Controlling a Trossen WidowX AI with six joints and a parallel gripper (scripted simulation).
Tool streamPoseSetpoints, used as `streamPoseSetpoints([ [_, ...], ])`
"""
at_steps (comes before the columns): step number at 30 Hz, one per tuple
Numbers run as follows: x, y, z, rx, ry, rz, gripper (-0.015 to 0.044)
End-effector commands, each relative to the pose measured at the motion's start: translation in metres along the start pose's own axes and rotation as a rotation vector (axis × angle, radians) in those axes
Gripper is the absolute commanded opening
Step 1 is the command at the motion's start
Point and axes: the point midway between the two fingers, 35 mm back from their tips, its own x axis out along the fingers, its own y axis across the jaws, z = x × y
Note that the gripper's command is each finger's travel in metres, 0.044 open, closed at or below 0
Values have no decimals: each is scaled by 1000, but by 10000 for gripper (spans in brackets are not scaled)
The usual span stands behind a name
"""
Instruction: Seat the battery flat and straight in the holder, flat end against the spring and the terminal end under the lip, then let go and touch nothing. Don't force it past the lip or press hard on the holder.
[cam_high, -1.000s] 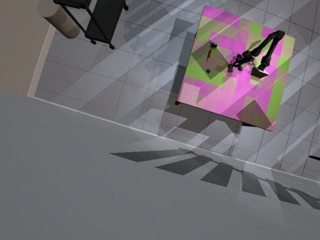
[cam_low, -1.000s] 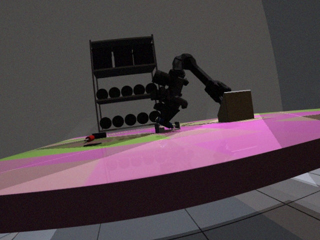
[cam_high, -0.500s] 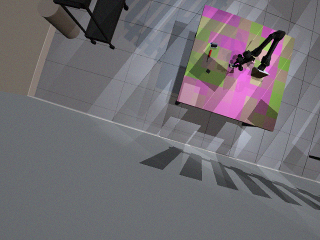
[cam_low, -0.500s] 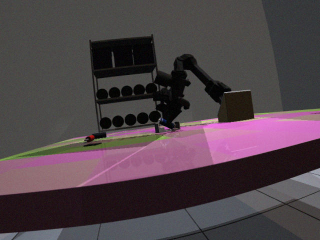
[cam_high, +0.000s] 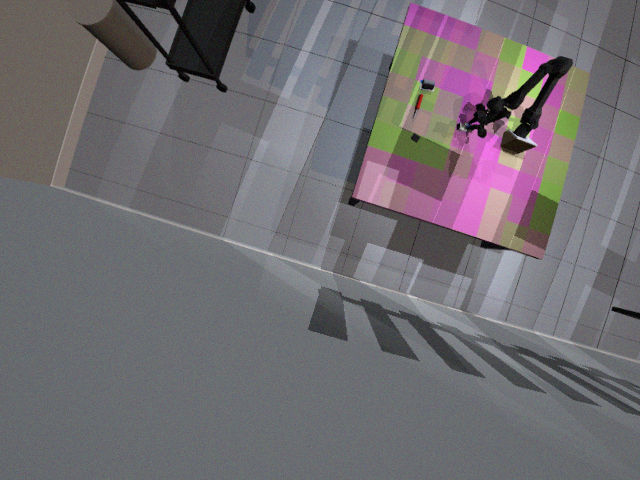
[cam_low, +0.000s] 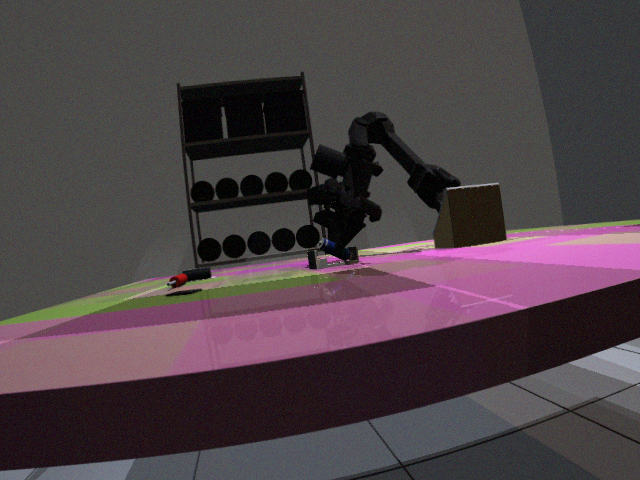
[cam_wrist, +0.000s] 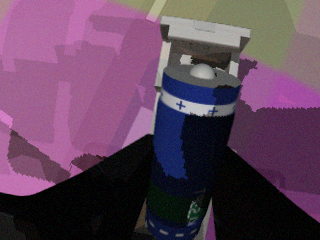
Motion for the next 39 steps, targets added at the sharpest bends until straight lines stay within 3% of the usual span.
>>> streamPoseSetpoints([
  [1,-1,1,-6,-4,12,2,84],
  [39,10,4,2,14,199,33,84],
])
